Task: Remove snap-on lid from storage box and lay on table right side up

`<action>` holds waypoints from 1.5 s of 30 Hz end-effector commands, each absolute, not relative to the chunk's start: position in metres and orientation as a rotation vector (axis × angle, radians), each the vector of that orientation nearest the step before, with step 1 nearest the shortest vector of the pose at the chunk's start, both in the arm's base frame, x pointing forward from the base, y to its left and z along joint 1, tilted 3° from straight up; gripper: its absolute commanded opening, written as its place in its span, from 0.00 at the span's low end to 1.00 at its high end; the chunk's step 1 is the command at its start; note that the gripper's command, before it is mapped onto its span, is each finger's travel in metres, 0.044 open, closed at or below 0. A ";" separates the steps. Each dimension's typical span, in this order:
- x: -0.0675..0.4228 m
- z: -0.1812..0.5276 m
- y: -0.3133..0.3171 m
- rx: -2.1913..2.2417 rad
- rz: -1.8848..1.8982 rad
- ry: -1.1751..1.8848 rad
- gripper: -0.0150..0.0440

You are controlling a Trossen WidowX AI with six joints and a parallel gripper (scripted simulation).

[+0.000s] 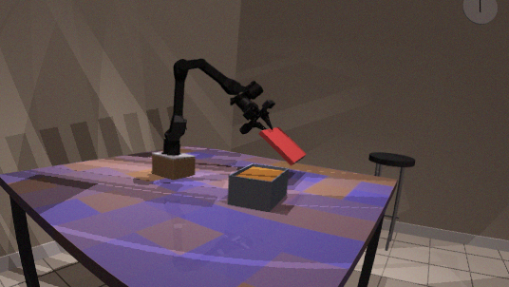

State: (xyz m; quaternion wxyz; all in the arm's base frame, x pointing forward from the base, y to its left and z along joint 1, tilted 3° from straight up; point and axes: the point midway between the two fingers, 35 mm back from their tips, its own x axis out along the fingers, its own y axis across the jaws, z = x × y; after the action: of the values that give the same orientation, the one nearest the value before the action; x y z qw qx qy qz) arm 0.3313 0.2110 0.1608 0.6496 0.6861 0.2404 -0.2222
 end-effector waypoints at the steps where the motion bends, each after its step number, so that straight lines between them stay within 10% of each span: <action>1: 0.333 0.160 0.211 1.569 -0.500 0.535 0.25; 45: 0.334 0.125 0.213 1.569 -0.500 0.535 0.25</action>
State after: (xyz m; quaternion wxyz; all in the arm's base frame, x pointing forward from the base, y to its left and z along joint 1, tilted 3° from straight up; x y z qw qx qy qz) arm 0.3327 0.2132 0.1245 0.6499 0.6857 0.2411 -0.2222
